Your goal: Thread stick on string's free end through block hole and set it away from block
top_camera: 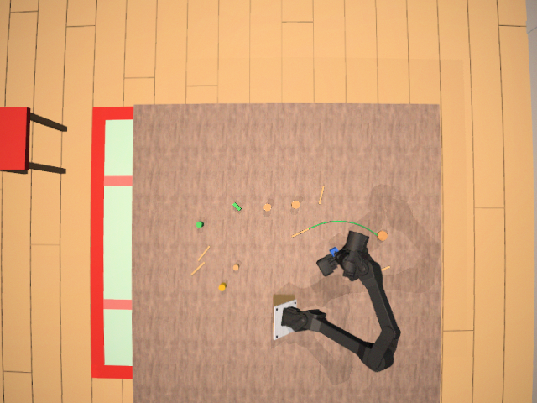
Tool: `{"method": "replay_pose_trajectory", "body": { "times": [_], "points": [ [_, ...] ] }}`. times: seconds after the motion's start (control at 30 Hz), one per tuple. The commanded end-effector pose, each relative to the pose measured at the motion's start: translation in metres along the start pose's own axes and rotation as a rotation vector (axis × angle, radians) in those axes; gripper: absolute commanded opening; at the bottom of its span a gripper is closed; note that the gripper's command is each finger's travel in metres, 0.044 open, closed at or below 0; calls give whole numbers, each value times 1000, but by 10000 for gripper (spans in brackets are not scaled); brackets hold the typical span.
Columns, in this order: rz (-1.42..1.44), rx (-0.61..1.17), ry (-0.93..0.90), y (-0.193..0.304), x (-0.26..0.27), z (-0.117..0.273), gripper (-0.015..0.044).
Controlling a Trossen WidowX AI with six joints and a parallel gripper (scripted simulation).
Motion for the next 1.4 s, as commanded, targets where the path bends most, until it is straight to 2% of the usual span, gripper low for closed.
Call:
{"method": "replay_pose_trajectory", "body": {
  "times": [0.0,0.77,0.97,1.17,1.23,1.37],
  "points": [
    [5,1,6,1,-1,-7,236],
    [5,-2,2,-2,-2,-37,236],
    [2,-5,-1,-2,-1,-35,79],
    [2,-5,-1,-2,-1,-35,39],
    [2,-5,-1,-2,-1,-35,0],
    [2,-5,-1,-2,-1,-35,0]
  ]
}}
Point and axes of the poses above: the point midway between the two fingers, 35 mm back from their tips, its own z axis back along the fingers, its own x axis across the jaws, y = z × x, the point moved 1 cm from there along z, back along the fingers, and after that the axes turned 11 degrees about z, right-handed, at the moved point
